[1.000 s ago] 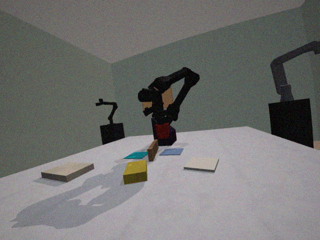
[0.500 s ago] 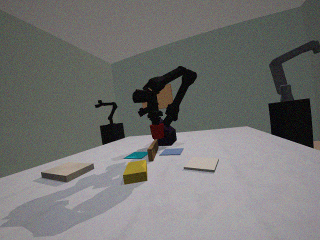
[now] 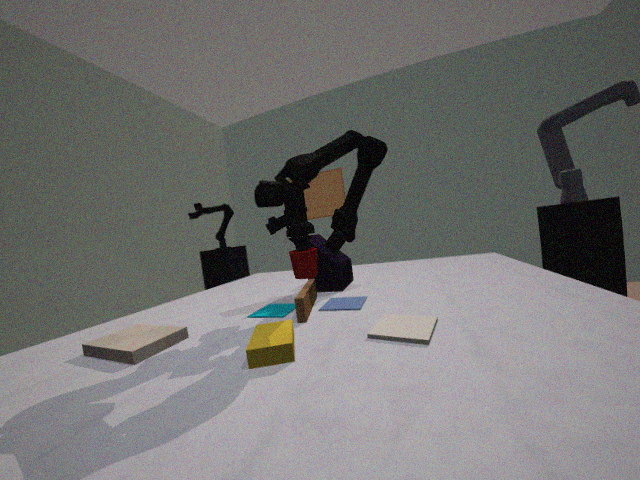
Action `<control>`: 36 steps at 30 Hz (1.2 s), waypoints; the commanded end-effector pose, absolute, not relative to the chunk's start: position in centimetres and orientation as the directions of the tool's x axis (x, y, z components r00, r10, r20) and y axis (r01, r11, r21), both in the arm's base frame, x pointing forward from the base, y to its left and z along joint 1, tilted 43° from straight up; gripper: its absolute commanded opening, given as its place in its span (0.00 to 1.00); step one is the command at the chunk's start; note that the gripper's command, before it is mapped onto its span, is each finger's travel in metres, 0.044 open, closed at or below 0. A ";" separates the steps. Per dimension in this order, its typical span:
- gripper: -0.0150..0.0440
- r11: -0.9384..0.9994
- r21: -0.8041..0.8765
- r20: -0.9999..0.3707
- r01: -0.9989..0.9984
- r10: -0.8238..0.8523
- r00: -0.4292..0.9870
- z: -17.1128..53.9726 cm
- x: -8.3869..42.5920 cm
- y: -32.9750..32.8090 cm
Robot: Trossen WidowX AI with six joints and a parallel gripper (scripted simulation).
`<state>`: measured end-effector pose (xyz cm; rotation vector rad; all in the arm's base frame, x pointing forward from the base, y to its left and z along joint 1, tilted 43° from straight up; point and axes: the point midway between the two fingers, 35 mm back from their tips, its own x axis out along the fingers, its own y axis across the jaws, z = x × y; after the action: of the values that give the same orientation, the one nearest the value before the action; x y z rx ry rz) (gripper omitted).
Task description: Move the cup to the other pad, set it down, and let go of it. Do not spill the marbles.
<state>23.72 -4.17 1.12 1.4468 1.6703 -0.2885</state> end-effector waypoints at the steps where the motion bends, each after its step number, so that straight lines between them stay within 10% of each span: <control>1: 0.25 0.300 0.361 -0.732 0.883 0.678 0.069 0.6 24.0 -4.9; 36: 0.25 0.301 0.361 -0.734 0.883 0.676 0.070 -3.6 25.3 -10.0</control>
<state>25.13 -9.45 -3.19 1.4423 1.6642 -0.2891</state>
